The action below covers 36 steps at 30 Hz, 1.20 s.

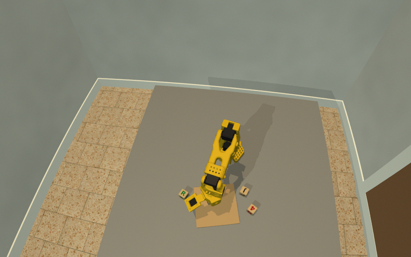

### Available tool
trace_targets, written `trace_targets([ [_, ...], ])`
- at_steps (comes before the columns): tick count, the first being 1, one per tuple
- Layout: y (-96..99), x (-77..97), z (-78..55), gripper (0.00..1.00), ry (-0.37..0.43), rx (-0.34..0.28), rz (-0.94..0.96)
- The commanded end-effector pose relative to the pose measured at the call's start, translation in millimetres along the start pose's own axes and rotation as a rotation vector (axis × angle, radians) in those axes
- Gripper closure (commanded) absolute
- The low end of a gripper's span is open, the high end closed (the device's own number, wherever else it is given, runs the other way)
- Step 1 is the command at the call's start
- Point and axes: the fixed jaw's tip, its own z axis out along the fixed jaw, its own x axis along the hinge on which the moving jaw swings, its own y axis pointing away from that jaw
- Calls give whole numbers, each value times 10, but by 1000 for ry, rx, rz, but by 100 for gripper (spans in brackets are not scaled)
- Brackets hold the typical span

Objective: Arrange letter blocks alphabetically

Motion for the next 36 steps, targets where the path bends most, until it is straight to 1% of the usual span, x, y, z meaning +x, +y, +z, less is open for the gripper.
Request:
trace_targets([
  [1, 61, -59, -214, 100, -44, -47, 0],
  [5, 54, -48, -322, 100, -44, -47, 0],
  [9, 46, -39, -387, 100, -44, -47, 0],
  [19, 48, -31, -404, 100, -44, -47, -3],
  [23, 88, 19, -401, 100, -43, -47, -34],
  [27, 182, 151, -391, 100, -42, -49, -112],
  [31, 312, 382, -375, 100, -39, -51, -240],
  [33, 312, 382, -375, 100, -39, -51, -240],
  [36, 408, 615, -360, 100, -37, -53, -363],
])
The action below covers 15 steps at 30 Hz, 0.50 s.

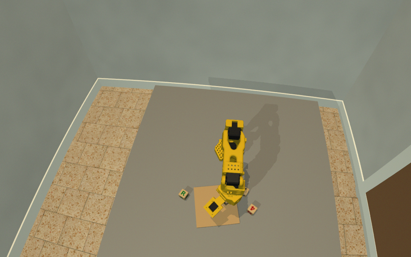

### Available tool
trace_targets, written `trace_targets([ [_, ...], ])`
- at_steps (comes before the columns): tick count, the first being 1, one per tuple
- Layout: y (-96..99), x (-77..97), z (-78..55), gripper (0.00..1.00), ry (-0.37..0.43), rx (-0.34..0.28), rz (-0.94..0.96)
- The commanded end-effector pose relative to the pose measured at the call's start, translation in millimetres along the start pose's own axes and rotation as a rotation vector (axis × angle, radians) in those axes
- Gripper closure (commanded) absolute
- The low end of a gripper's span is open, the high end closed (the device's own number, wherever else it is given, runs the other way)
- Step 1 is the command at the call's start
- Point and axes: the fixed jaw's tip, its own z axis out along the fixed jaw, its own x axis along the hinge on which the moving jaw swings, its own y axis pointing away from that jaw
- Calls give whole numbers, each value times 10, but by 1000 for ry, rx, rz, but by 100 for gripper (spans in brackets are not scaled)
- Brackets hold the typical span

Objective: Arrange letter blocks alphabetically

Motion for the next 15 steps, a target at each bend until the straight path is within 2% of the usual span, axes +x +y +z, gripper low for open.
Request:
trace_targets([
  [1, 215, 199, -84, 100, -42, -50, -142],
  [7, 438, 723, -47, 100, -37, -54, -425],
  [12, 501, 1143, -18, 100, -32, -57, -638],
  [14, 501, 1143, -18, 100, -32, -57, -638],
  [15, 503, 1215, -13, 100, -31, -57, -675],
])
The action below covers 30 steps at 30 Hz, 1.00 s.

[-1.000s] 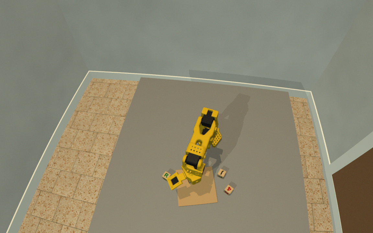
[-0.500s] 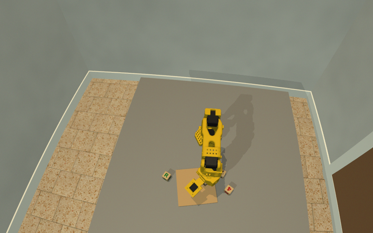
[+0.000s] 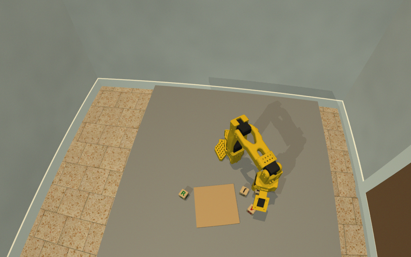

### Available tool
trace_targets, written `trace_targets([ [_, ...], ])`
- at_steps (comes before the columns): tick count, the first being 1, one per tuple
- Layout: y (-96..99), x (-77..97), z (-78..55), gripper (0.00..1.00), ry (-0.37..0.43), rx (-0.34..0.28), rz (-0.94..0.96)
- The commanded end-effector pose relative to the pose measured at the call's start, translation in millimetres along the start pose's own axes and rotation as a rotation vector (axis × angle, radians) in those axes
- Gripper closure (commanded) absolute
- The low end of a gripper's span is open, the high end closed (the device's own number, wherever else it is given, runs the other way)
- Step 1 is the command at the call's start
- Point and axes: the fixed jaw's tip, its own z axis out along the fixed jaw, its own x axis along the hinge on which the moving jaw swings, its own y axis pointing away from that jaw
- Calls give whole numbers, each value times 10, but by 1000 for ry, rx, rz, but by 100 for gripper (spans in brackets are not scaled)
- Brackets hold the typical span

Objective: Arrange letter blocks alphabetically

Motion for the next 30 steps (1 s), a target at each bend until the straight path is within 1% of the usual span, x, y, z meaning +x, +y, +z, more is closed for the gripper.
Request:
trace_targets([
  [1, 178, 142, -81, 100, -42, -48, -112],
  [6, 294, 351, -65, 100, -39, -50, -234],
  [10, 327, 425, -59, 100, -38, -51, -275],
  [30, 332, 437, -58, 100, -38, -51, -282],
])
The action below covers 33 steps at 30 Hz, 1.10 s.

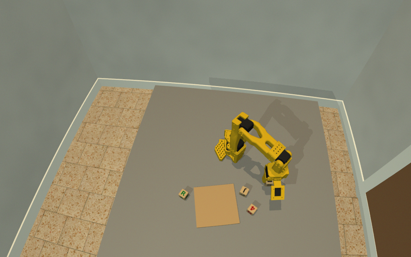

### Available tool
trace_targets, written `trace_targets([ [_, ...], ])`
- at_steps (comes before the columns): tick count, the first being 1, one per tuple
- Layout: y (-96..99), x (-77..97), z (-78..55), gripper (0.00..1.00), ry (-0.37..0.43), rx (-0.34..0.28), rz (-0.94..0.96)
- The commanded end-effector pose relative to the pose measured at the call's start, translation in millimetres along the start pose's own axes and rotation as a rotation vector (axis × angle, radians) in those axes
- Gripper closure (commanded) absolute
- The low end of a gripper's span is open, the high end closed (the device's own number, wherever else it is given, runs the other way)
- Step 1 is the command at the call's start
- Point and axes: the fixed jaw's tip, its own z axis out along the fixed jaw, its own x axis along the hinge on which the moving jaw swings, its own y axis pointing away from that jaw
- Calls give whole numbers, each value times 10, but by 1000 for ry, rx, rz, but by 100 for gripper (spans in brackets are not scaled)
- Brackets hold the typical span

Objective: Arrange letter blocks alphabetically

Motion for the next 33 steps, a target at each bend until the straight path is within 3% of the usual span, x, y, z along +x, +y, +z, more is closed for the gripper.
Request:
trace_targets([
  [1, 52, -38, -93, 100, -43, -45, -1],
  [33, 53, -37, -33, 100, -43, -46, -2],
])
